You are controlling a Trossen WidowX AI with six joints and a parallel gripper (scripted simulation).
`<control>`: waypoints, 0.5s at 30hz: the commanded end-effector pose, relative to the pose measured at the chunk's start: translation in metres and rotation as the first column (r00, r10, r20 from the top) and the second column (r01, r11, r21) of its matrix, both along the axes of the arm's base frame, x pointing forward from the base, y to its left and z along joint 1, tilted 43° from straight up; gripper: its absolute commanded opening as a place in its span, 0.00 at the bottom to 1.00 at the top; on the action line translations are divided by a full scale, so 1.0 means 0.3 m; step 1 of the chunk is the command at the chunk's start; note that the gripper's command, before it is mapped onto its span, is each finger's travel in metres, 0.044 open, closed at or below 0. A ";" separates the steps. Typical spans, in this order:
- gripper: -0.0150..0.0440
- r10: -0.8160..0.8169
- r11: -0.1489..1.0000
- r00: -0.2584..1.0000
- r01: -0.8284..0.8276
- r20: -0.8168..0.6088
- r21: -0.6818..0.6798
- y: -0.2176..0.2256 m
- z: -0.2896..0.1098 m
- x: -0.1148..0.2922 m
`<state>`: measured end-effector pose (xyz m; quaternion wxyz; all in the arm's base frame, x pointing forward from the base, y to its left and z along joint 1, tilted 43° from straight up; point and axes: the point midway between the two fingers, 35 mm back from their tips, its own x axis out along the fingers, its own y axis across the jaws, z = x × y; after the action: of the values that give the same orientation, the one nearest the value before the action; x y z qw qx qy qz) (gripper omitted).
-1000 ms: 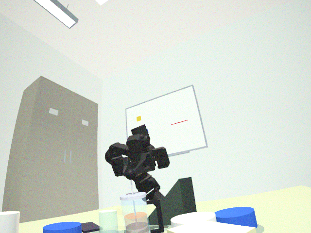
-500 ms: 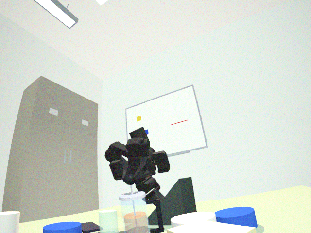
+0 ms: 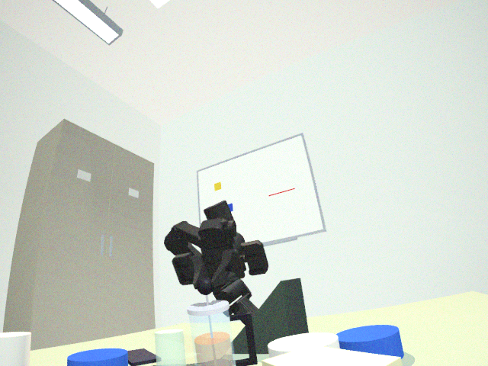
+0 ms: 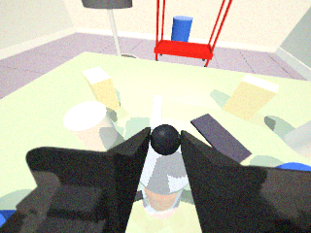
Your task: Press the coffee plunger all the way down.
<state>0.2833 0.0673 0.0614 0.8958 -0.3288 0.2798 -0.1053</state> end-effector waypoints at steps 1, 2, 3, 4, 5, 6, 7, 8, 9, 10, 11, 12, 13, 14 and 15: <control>0.45 -0.008 1.000 1.000 0.007 -0.021 -0.025 -0.015 -0.017 -0.004; 0.45 -0.008 1.000 1.000 0.007 -0.021 -0.025 -0.015 -0.018 -0.003; 0.45 -0.008 1.000 1.000 0.007 -0.021 -0.025 -0.014 -0.018 -0.003; 0.45 -0.008 1.000 1.000 0.007 -0.021 -0.025 -0.014 -0.018 -0.003; 0.45 -0.008 1.000 1.000 0.007 -0.021 -0.025 -0.013 -0.018 -0.002; 0.45 -0.008 1.000 1.000 0.007 -0.021 -0.025 -0.013 -0.019 -0.002; 0.45 -0.008 1.000 1.000 0.007 -0.021 -0.025 -0.013 -0.019 -0.002; 0.45 -0.008 1.000 1.000 0.007 -0.021 -0.025 -0.012 -0.018 -0.001; 0.45 -0.008 1.000 1.000 0.007 -0.021 -0.025 -0.011 -0.017 -0.001; 0.45 -0.008 1.000 1.000 0.007 -0.021 -0.025 -0.011 -0.018 -0.001; 0.45 -0.008 1.000 1.000 0.007 -0.021 -0.025 -0.011 -0.019 -0.001; 0.45 -0.008 1.000 1.000 0.007 -0.021 -0.025 -0.011 -0.020 -0.001; 0.45 -0.008 1.000 1.000 0.007 -0.021 -0.025 -0.011 -0.021 0.000; 0.45 -0.008 1.000 1.000 0.007 -0.021 -0.025 -0.011 -0.021 0.000; 0.45 -0.008 1.000 1.000 0.007 -0.021 -0.025 -0.010 -0.021 0.000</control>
<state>0.2837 0.0668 0.0581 0.8927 -0.3339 0.2836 -0.1058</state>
